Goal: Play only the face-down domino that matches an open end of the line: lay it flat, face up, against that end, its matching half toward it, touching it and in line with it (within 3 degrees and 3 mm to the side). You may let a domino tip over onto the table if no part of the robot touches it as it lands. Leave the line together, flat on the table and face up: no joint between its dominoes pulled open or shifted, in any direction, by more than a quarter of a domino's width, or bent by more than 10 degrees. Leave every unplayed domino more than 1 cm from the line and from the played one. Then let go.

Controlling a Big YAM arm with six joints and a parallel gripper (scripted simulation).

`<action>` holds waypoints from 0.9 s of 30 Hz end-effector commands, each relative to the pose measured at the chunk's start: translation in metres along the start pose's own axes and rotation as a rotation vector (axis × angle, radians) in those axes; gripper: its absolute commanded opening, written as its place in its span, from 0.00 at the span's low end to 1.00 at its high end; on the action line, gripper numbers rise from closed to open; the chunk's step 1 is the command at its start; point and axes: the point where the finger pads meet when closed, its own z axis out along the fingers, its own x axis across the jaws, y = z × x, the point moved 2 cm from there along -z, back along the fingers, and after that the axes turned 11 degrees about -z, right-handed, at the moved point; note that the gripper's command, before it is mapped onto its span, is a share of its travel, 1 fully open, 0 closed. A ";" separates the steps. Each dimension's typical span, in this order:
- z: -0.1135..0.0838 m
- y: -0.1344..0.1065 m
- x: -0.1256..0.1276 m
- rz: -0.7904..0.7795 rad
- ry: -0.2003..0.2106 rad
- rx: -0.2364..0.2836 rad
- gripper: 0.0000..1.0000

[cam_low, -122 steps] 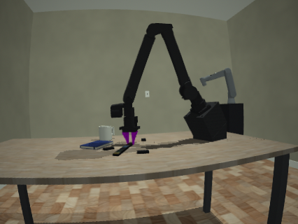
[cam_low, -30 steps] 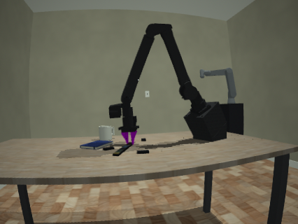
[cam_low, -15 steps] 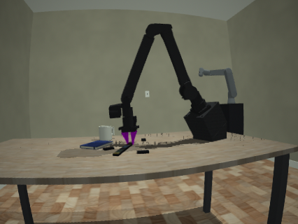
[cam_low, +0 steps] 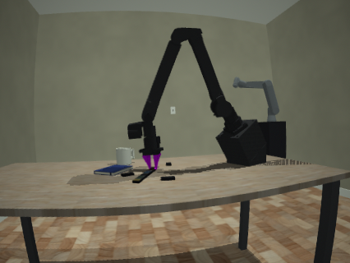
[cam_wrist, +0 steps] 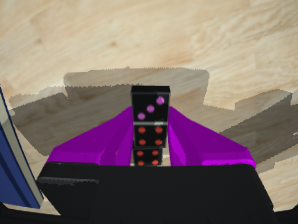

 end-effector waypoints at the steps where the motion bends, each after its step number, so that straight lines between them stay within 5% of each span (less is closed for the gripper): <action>1: -0.001 0.000 0.011 -0.015 0.009 -0.003 0.20; 27: -0.001 0.000 0.007 -0.007 -0.002 -0.002 0.20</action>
